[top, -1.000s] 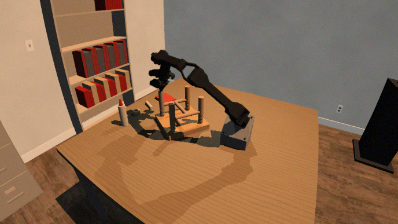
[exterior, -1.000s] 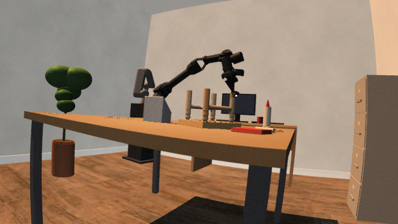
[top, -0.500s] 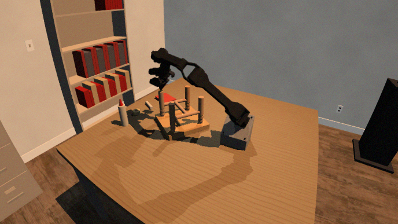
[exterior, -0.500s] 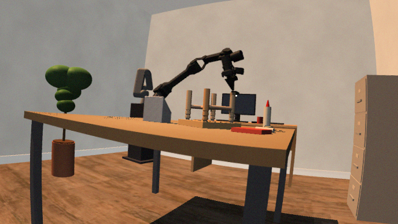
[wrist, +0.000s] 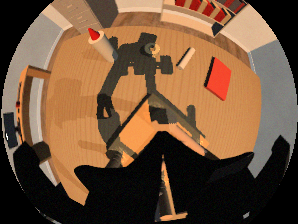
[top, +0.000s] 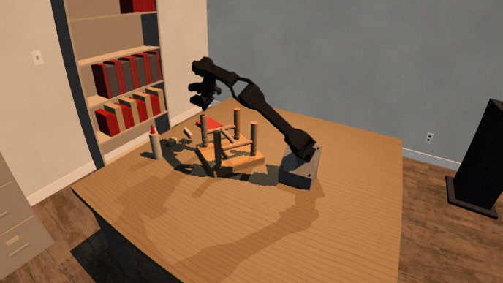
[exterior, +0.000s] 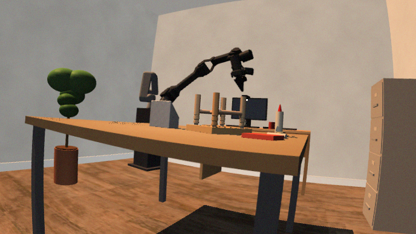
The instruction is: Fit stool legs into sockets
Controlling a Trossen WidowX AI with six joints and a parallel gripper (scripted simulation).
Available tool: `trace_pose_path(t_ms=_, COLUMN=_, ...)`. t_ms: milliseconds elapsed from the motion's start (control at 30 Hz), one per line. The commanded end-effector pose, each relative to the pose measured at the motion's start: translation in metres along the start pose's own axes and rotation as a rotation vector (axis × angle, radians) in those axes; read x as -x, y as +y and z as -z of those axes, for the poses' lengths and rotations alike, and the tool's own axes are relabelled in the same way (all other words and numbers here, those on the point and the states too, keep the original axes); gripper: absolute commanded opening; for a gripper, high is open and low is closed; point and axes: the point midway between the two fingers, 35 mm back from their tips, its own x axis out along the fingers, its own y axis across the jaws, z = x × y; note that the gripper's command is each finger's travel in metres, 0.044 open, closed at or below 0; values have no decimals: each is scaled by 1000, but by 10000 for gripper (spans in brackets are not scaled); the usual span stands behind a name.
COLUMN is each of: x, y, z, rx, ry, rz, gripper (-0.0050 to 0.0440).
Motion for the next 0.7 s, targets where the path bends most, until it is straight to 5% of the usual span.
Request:
trace_pose_path(t_ms=0, x=18, y=29, z=19, rx=67, ry=-1, rz=-13, gripper=0)
trace_pose_path(t_ms=500, x=49, y=103, z=115, rx=233, ry=8, rz=-75, gripper=0)
trace_pose_path(t_ms=667, x=50, y=105, z=120, rx=239, ry=8, rz=-79, gripper=0)
